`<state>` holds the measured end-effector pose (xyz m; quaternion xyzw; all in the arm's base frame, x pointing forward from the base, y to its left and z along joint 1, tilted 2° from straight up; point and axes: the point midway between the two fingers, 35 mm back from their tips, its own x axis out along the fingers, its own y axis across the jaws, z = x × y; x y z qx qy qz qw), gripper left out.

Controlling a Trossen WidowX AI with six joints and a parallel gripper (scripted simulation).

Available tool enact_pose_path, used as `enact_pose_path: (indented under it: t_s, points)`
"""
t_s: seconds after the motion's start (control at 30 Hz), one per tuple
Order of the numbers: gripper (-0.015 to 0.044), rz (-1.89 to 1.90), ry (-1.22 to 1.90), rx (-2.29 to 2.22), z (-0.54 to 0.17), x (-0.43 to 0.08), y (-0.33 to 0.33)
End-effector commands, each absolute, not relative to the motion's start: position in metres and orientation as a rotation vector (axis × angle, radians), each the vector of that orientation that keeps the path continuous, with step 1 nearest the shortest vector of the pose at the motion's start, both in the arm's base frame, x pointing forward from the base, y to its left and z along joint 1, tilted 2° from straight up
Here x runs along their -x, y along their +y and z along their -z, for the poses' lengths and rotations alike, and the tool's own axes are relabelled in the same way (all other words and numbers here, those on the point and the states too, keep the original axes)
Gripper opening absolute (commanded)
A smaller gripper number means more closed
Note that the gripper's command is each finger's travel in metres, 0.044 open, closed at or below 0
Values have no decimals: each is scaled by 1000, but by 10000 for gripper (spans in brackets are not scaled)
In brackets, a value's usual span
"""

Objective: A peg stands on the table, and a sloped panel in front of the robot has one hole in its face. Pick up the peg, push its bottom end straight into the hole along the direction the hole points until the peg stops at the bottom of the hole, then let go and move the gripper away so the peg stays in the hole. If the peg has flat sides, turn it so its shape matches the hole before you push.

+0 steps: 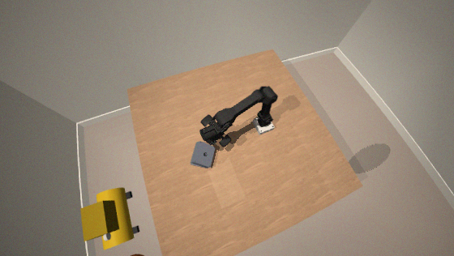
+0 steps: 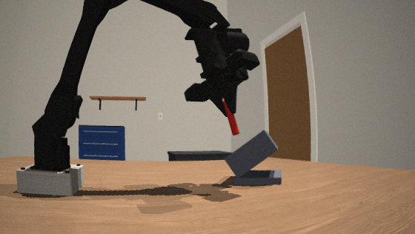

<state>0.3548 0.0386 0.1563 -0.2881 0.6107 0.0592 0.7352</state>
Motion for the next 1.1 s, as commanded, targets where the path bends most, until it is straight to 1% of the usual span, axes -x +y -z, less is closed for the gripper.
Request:
enact_pose_path:
  t_s: [0.0, 1.07]
  points:
    - [0, -143, 1327, 674, -158, -357, 45]
    - [0, -225, 1218, 892, -171, -360, 93]
